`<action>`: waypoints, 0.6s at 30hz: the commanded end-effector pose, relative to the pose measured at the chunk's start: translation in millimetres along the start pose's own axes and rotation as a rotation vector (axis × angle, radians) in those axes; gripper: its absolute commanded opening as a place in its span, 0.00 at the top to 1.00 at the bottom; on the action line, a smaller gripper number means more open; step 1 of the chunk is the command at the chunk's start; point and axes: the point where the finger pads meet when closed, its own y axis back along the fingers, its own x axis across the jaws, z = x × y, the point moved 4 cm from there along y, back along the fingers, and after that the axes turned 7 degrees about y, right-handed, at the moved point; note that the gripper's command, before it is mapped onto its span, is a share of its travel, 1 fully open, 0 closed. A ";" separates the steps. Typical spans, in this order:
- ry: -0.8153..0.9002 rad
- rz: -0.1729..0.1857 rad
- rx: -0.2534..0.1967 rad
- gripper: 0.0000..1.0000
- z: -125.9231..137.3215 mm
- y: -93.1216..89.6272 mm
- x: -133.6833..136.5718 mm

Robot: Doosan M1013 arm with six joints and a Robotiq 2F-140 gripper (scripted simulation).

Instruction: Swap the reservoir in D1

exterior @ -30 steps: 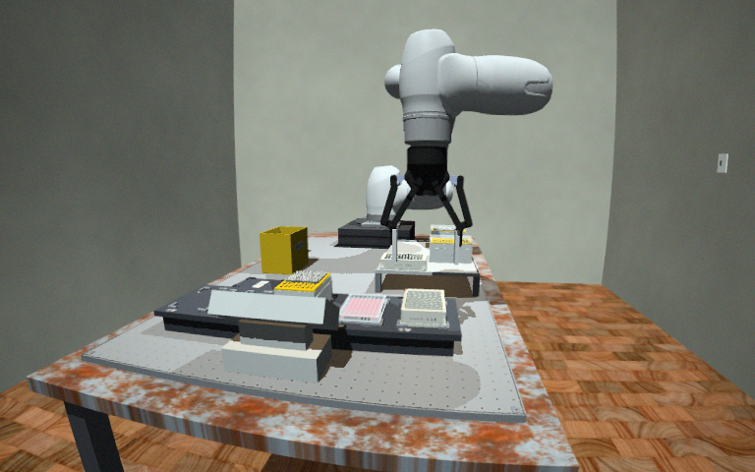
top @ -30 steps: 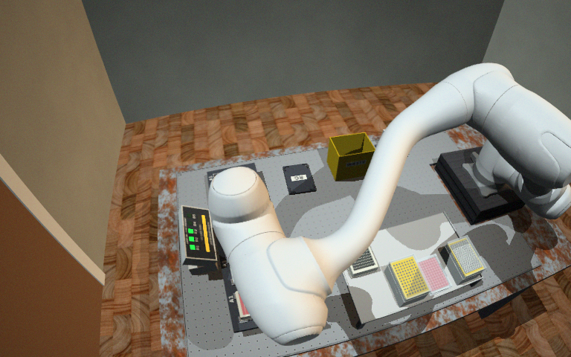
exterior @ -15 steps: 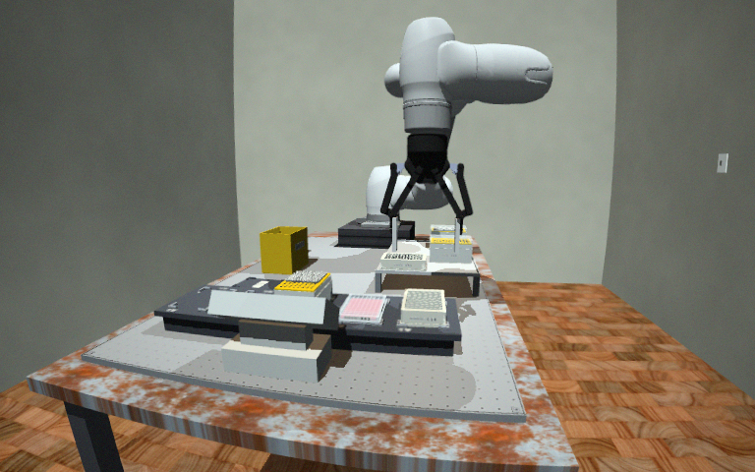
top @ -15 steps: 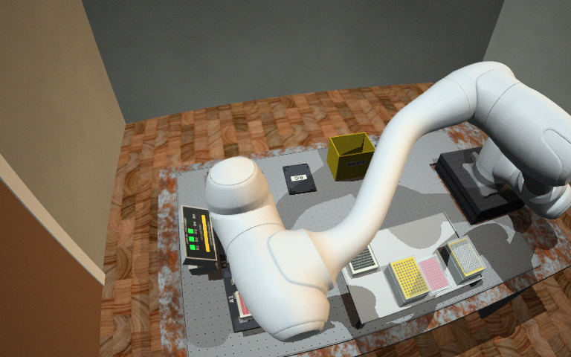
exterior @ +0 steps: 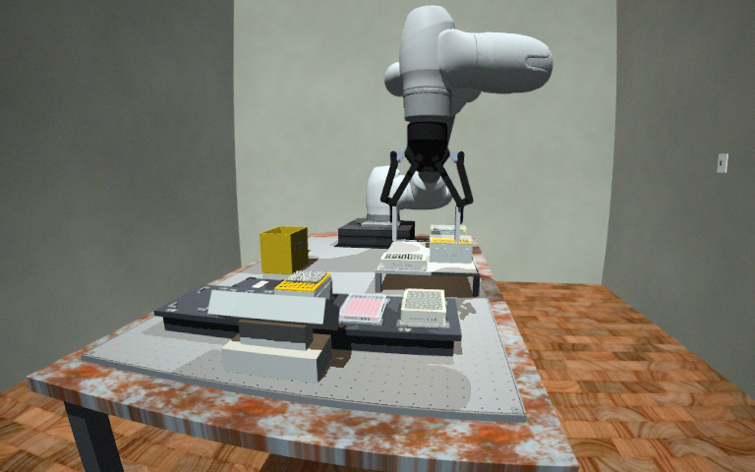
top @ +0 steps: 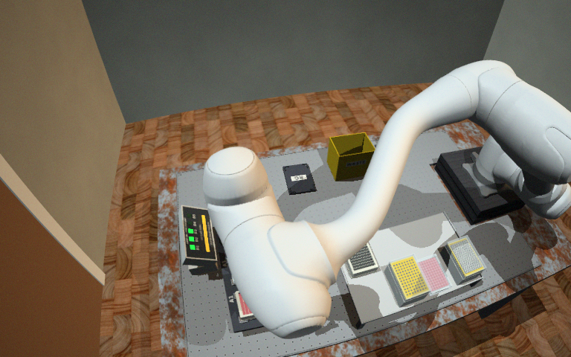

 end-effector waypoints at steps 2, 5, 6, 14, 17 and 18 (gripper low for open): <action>0.000 0.000 0.000 0.23 0.0 6.9 0.0; 0.000 0.000 0.000 0.23 0.0 8.6 0.0; 0.000 0.000 0.000 0.23 0.0 10.3 0.0; 0.000 0.000 0.000 0.23 0.0 23.6 0.0; 0.000 0.000 0.000 0.23 0.0 28.6 0.0; 0.000 0.000 0.000 0.23 0.0 30.3 0.0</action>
